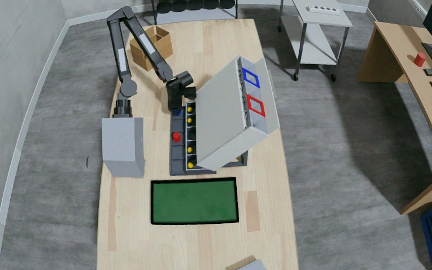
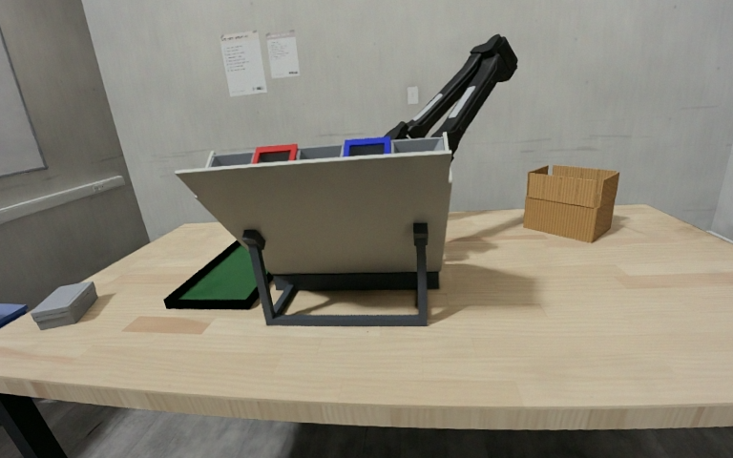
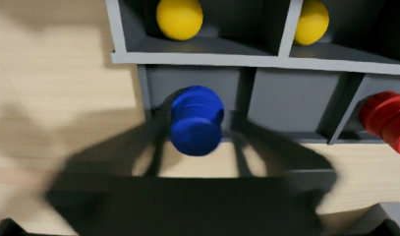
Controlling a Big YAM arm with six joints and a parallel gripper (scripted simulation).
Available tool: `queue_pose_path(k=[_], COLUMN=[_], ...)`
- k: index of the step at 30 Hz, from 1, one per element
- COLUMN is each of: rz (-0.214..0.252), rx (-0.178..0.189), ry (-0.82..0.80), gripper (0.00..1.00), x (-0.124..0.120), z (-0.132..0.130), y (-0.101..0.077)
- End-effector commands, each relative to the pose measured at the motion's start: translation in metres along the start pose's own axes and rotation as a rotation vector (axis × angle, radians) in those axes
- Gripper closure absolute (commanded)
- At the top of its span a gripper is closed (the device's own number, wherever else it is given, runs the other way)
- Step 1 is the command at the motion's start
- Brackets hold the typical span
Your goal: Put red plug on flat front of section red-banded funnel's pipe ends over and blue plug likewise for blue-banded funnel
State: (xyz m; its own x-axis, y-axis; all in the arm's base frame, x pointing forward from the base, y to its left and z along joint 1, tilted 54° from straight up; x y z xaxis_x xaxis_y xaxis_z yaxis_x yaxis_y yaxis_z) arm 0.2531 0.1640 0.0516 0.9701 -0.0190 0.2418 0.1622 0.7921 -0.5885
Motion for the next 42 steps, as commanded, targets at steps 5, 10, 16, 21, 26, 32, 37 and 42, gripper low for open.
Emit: queue_pose_path(k=[5, 10, 16, 21, 26, 32, 37, 42], rz=[-0.012, -0.012, -0.012, -0.012, -0.012, -0.012, -0.012, -0.012], rx=[0.001, 0.001, 0.001, 0.001, 0.001, 0.001, 0.001, 0.001], ry=[-0.006, -0.006, -0.006, -0.006, -0.006, -0.006, -0.006, -0.006], gripper=[0.41, 0.41, 0.41, 0.41, 0.41, 0.41, 0.41, 0.41], x=[0.005, 0.005, 0.004, 0.004, 0.004, 0.004, 0.004, 0.004], z=[0.001, 0.001, 0.001, 0.001, 0.001, 0.001, 0.001, 0.001], y=[-0.002, -0.002, -0.001, -0.001, -0.001, -0.001, -0.044, -0.086])
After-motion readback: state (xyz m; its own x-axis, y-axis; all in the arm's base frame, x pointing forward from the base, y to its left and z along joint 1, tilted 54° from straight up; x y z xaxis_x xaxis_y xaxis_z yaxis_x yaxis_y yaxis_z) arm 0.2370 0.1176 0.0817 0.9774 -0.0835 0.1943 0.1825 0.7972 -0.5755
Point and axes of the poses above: the point where the finger pads meet when closed, its own y axis out along the fingers, its own z axis across the jaws, x = y × z, the point moved 3 cm from there along -y, back along the fingers, and after that the axes turned 12 degrees about -y, right-handed, at the moved point
